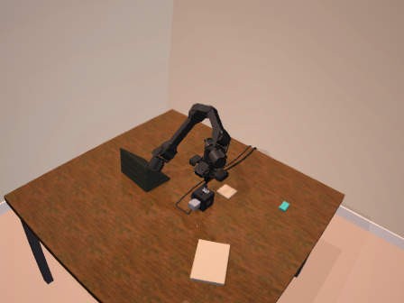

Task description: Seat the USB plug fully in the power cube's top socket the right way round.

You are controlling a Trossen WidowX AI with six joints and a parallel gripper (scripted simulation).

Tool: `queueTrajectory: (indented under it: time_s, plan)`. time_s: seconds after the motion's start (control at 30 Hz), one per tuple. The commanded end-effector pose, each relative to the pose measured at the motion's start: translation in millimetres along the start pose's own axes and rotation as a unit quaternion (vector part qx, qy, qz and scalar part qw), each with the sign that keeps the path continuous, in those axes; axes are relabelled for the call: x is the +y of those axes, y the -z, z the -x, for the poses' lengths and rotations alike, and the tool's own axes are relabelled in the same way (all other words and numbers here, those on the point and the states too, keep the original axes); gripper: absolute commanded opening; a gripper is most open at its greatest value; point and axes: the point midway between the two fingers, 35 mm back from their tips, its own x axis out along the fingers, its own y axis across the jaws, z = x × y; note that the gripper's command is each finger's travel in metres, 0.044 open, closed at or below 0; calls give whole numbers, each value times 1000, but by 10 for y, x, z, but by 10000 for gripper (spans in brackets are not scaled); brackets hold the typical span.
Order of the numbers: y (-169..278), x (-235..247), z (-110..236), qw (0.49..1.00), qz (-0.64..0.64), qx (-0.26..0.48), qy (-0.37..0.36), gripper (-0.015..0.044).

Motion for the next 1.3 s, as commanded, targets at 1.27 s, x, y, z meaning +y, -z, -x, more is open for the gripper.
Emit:
queueTrajectory:
  time_s: [1.27]
  plan:
    - [34, -4, -60, 1000, -1, 22, 2, 0]
